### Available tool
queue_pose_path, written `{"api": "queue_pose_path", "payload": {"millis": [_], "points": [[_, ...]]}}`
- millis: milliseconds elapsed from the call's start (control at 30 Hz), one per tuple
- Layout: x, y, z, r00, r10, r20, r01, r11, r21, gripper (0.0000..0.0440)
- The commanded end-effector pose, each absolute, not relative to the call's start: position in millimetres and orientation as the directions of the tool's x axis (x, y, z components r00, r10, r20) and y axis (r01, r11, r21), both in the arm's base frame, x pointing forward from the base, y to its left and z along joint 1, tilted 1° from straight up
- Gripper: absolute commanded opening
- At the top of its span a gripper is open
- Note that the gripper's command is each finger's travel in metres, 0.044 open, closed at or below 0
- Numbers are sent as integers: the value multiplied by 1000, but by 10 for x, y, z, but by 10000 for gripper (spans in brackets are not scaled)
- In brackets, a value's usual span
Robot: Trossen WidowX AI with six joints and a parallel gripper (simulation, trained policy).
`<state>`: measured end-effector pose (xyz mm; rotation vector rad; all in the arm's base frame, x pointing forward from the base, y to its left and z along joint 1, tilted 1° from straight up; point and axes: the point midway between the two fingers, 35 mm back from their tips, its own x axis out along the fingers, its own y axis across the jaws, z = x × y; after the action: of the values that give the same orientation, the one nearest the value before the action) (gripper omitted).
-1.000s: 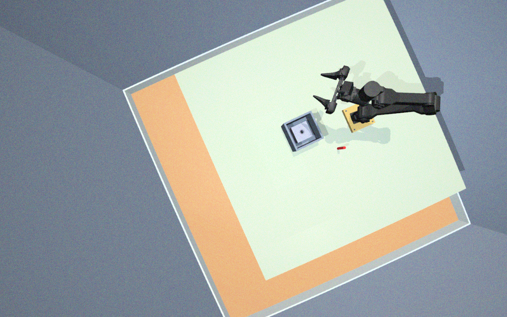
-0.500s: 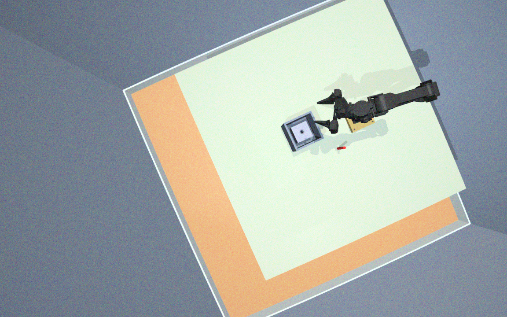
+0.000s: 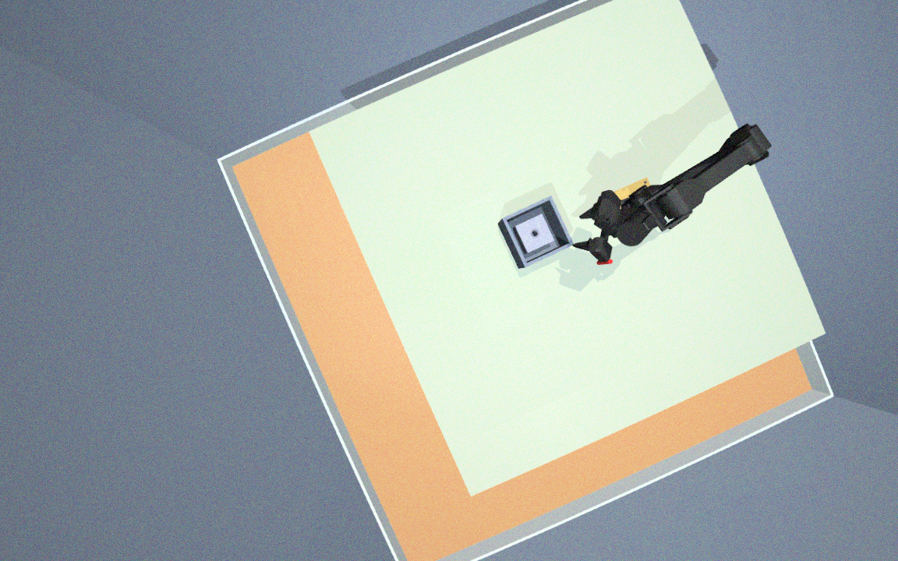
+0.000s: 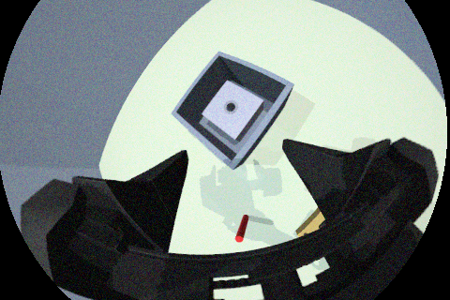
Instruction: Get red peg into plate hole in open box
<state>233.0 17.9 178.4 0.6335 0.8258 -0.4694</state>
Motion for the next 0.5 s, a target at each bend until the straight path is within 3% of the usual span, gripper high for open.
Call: {"api": "queue_pose_path", "payload": {"millis": [0, 467], "points": [[2193, 365, 1620, 504, -101, -858, 661, 685, 307, 440], [1766, 895, 1170, 254, -16, -967, 785, 588, 196, 440]]}}
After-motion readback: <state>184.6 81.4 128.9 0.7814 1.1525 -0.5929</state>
